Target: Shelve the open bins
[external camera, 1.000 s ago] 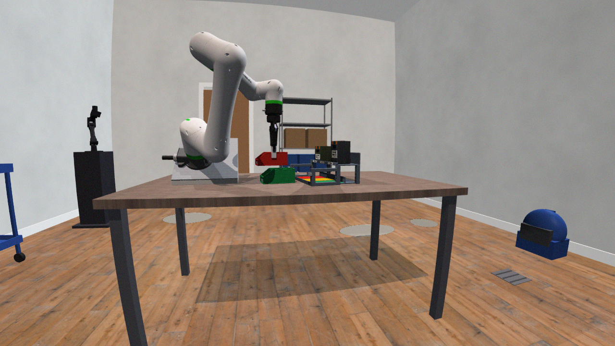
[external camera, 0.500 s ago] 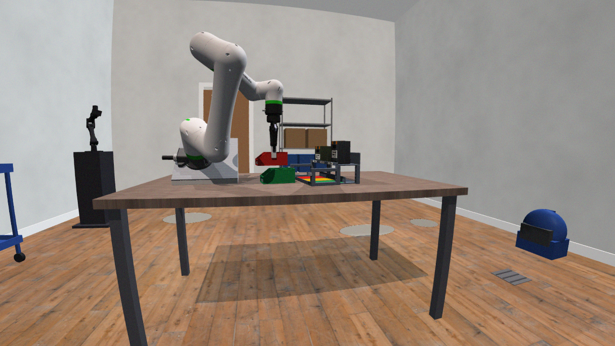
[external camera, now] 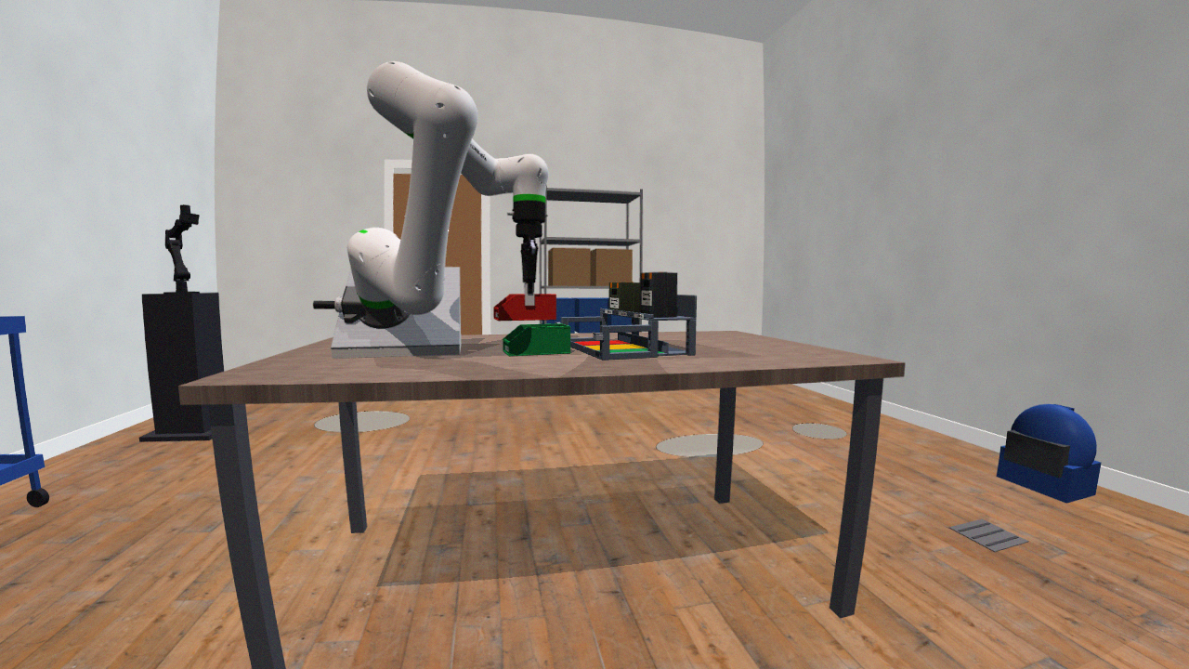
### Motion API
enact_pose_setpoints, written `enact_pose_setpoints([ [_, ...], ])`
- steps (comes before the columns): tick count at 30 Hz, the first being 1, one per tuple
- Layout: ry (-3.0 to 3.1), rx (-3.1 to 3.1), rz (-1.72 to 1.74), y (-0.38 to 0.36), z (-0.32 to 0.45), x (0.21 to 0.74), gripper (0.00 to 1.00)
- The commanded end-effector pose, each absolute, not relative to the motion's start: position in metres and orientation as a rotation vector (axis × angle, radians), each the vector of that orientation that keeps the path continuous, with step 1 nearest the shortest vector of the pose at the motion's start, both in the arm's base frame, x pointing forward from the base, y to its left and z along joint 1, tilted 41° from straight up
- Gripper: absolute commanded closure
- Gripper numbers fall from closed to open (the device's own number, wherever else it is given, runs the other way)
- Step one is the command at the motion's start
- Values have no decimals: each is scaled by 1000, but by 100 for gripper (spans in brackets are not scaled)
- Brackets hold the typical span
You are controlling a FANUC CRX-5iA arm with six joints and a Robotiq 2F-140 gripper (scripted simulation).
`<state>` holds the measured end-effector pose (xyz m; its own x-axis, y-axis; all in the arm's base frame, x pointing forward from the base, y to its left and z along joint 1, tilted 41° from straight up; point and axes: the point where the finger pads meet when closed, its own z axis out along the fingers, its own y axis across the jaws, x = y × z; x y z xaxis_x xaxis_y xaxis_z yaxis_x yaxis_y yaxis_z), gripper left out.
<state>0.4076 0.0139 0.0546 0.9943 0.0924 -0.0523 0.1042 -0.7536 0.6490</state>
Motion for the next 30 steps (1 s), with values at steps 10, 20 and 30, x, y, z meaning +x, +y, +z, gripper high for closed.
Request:
enact_pose_setpoints([
  [10,136,2429,-21,1,37,424,100],
  [20,136,2429,-21,-12,19,440,100],
  [30,136,2429,-21,-18,11,448,100],
])
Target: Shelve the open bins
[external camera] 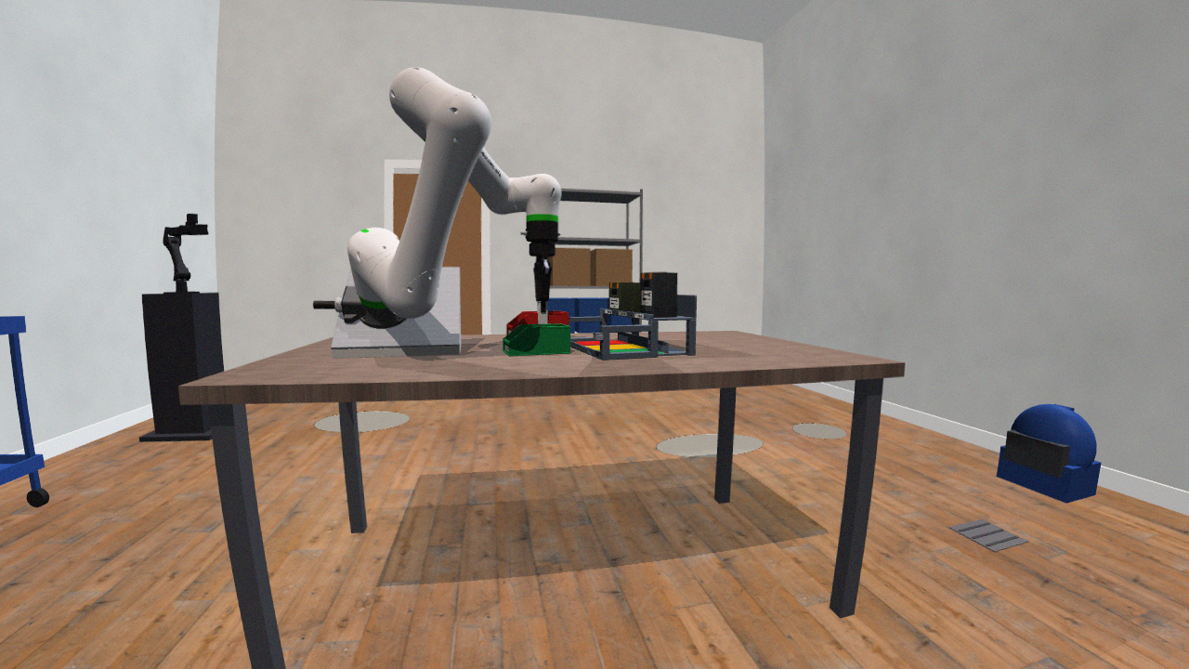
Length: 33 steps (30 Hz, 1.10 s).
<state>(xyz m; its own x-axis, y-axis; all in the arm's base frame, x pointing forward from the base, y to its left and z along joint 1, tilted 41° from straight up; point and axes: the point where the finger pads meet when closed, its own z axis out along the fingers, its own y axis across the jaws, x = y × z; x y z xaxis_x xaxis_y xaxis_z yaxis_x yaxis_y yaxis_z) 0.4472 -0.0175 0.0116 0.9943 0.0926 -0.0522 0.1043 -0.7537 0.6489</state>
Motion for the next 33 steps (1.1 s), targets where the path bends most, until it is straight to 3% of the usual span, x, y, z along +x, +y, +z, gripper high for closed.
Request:
enact_pose_setpoints([
  [1,136,2429,-21,-18,11,448,100],
  [33,110,2426,-92,-16,13,451,100],
])
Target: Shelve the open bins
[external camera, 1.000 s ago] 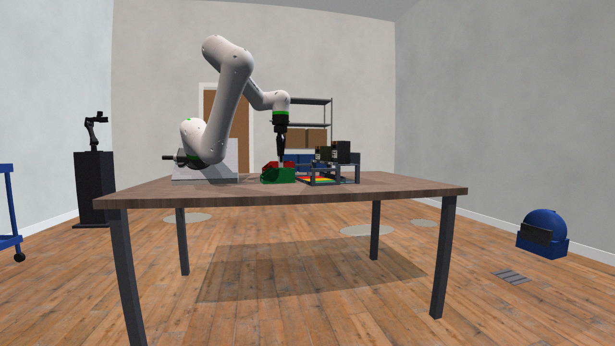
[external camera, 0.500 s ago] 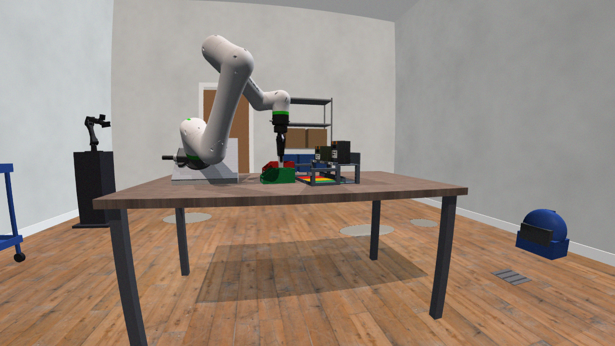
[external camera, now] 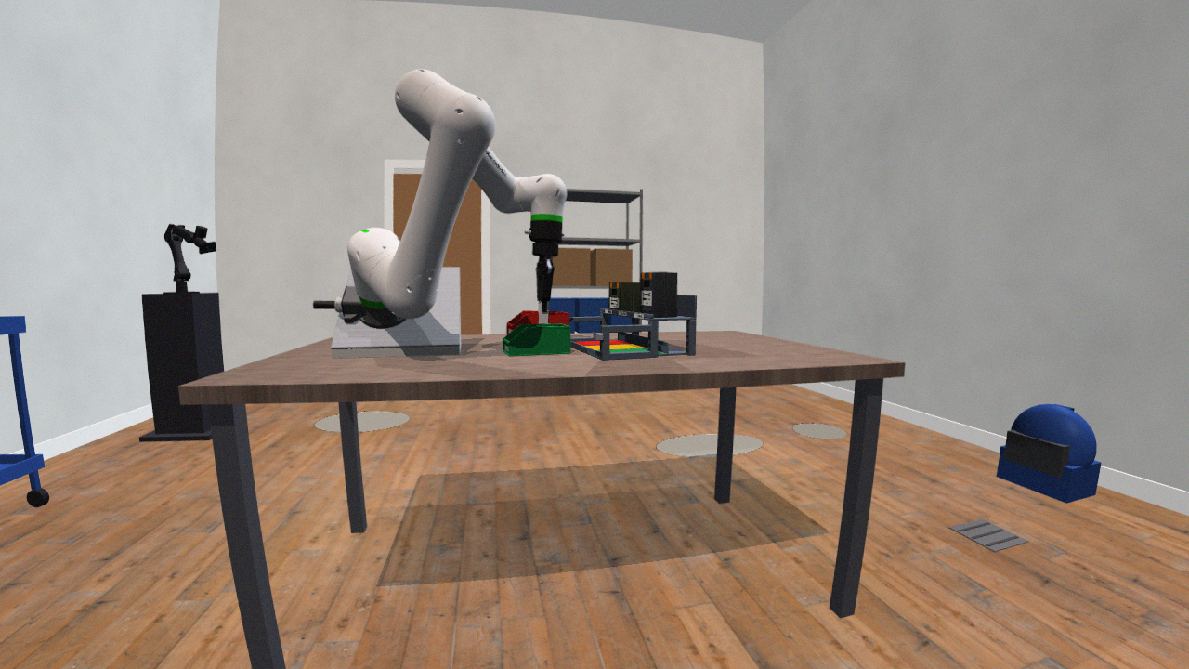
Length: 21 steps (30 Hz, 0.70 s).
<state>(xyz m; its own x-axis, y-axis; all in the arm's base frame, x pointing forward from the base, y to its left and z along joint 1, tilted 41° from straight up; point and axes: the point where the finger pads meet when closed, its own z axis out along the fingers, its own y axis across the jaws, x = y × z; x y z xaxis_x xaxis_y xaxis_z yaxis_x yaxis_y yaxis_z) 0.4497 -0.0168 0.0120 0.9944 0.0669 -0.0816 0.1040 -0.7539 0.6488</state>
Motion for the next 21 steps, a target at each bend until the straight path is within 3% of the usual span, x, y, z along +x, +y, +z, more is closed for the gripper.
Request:
enact_pose_setpoints([
  [1,110,2426,-92,-16,13,451,100],
  [21,49,2414,-253,-12,17,457,100],
])
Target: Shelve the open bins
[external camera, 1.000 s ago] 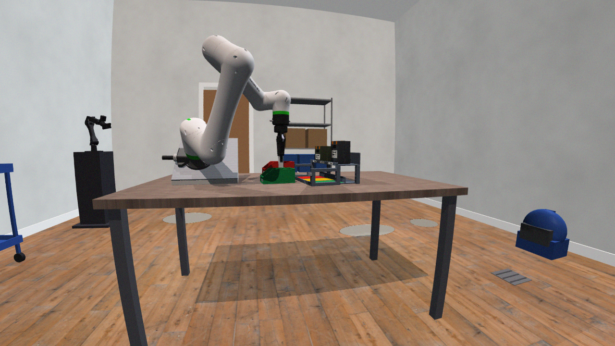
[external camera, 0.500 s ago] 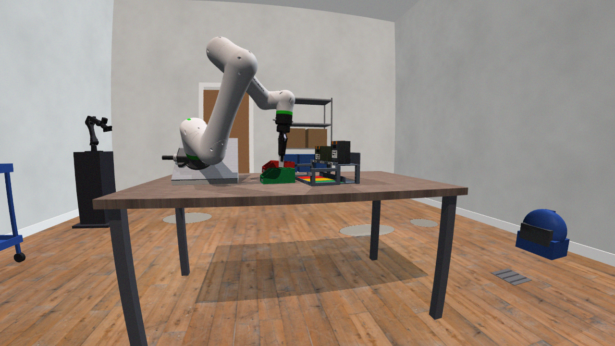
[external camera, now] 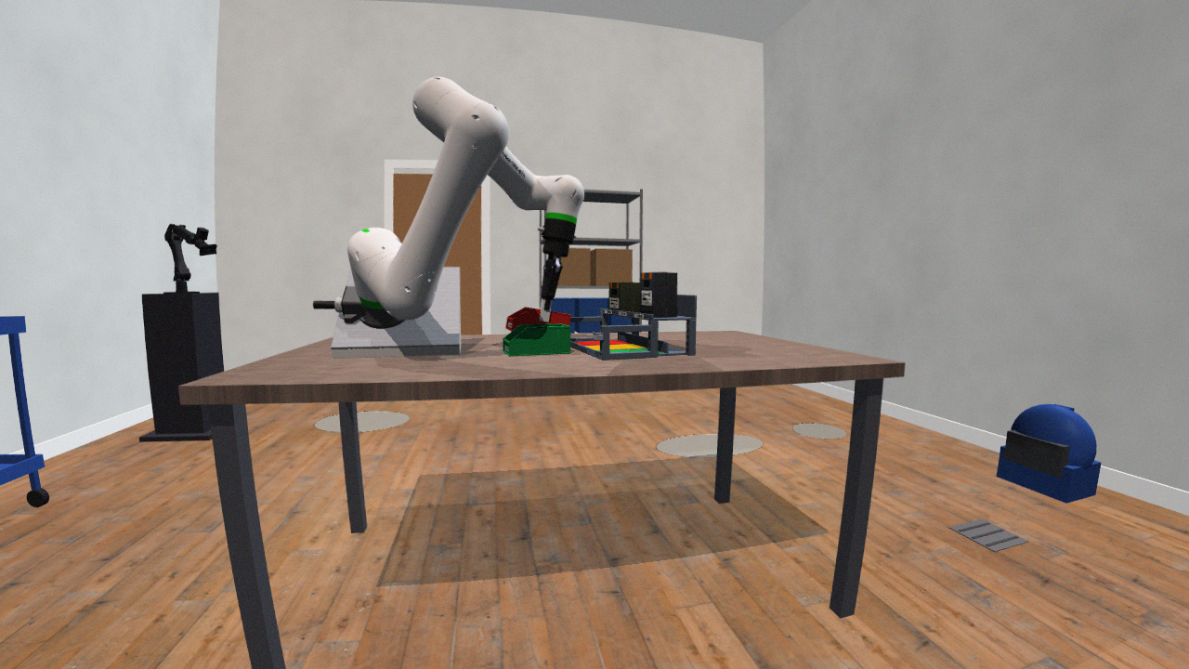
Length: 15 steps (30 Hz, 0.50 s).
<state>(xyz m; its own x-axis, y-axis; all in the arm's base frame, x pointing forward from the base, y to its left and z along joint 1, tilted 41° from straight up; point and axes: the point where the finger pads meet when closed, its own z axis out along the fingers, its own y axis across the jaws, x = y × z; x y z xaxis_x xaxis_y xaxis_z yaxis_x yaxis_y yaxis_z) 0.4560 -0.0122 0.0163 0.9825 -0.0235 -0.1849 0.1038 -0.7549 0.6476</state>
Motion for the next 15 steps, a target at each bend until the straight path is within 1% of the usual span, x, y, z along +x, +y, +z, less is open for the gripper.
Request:
enact_pose_setpoints([
  [1,47,2413,-260,-11,17,457,100],
  [15,35,2409,-292,-11,18,458,100],
])
